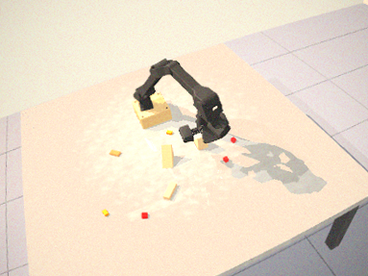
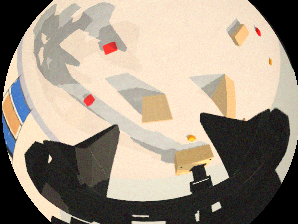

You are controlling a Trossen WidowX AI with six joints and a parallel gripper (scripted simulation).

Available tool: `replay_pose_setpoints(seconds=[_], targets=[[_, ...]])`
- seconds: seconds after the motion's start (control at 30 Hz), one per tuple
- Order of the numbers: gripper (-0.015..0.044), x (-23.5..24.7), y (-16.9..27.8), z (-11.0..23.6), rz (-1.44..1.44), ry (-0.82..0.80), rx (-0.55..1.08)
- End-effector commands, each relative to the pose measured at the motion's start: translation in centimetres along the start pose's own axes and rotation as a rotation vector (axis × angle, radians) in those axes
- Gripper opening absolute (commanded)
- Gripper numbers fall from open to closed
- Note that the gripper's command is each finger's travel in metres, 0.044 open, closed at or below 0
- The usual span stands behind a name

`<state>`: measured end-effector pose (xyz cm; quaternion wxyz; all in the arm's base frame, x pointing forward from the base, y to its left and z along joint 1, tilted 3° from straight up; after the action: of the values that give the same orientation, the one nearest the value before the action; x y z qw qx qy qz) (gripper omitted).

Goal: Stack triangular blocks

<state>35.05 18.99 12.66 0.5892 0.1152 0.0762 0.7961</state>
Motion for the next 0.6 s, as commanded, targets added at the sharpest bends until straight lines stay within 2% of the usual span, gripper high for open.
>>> replay_pose_setpoints(seconds=[0.0, 0.57], targets=[[0.044, 0.1, 0.0, -0.8, 0.001, -0.004, 0.014], [0.044, 0.2, 0.0, -3.5, -0.003, 0.0, 0.038]])
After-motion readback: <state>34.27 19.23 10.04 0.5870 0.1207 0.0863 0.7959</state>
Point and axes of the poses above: the point midway between the two fingers, 35 mm back from their tips, its own z axis back along the fingers, its own x axis across the jaws, y = z × x, the point moved 4 cm from there along z, back along the fingers, and after that the axes turned 10 degrees about z, right-handed, at the moved point
